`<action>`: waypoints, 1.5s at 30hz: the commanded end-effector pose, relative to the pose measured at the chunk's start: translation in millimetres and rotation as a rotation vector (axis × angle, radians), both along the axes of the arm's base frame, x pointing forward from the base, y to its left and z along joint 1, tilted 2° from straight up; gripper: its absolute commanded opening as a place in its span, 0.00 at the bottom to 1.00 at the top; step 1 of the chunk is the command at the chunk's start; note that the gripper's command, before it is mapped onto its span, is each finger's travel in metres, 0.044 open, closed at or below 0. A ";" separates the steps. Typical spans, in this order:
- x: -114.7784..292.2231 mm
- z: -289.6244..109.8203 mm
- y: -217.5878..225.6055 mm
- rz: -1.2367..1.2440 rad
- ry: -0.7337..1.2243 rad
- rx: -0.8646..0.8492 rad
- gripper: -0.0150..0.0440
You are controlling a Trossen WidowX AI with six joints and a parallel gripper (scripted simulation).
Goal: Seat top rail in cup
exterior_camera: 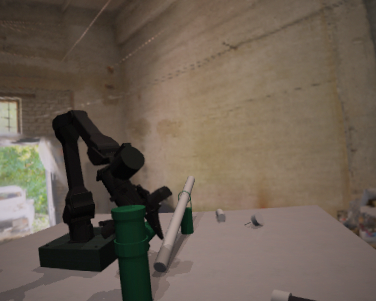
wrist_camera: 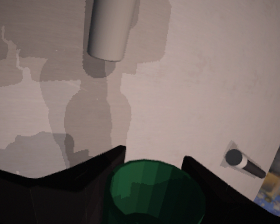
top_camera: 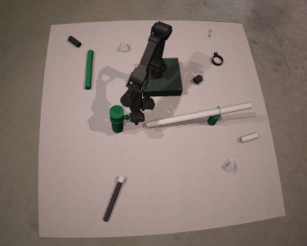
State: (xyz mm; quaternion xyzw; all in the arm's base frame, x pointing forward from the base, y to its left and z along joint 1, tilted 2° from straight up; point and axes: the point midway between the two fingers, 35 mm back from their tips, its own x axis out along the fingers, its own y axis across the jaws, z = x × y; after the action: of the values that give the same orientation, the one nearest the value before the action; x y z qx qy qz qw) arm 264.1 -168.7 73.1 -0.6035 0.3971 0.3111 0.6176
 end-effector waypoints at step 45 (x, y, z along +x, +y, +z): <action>14.4 95.2 125.0 -0.873 -0.070 0.527 1.00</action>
State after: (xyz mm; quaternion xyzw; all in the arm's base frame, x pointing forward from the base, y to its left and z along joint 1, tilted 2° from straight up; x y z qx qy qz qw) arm 280.4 -75.6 136.8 -0.3702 0.4810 0.1947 0.7705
